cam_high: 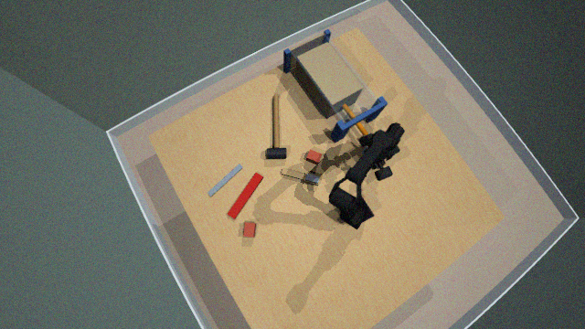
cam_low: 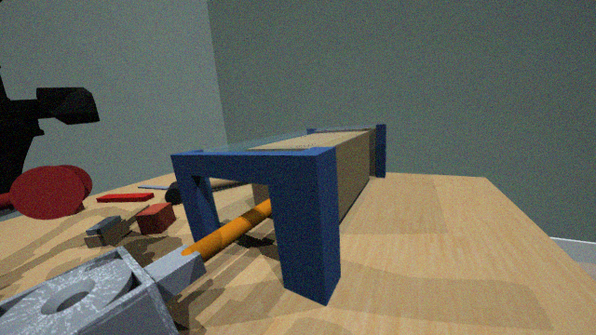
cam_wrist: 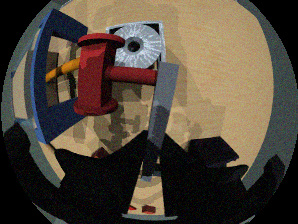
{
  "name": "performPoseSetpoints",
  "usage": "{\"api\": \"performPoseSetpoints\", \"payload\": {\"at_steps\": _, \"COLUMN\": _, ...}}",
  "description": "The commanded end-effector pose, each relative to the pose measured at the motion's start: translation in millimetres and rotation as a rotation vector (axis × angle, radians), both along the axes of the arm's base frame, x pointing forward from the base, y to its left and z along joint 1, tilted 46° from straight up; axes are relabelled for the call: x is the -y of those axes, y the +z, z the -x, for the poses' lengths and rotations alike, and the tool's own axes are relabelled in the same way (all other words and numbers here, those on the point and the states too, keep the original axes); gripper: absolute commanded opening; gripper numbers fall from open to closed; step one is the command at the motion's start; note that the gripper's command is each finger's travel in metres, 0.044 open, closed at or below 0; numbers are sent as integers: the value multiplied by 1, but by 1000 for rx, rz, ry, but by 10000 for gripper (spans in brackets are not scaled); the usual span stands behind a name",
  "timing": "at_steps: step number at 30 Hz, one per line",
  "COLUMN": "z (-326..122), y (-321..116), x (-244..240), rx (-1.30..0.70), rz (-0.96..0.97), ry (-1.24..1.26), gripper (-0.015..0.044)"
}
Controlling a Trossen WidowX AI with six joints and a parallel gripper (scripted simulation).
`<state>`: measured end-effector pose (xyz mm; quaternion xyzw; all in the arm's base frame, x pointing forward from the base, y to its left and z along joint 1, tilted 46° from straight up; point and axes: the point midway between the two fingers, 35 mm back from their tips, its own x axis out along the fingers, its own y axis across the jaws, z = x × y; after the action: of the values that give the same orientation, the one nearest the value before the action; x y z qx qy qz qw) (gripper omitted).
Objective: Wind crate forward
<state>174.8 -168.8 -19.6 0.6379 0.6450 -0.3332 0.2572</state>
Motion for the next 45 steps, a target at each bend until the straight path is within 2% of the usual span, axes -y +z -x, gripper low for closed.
{"api": "performPoseSetpoints", "payload": {"at_steps": 1, "z": 17, "y": -12, "x": 3, "rx": -18, "rz": -25, "ry": -15, "gripper": 0}}
{"api": "performPoseSetpoints", "payload": {"at_steps": 6, "z": 37, "y": -24, "x": 7, "rx": -45, "rz": -58, "ry": -47, "gripper": 0}}
{"api": "performPoseSetpoints", "payload": {"at_steps": 11, "z": 32, "y": -20, "x": 7, "rx": -29, "rz": -46, "ry": -57, "gripper": 0}}
{"api": "performPoseSetpoints", "payload": {"at_steps": 45, "z": 33, "y": -21, "x": 8, "rx": 393, "rz": 36, "ry": -445, "gripper": 0}}
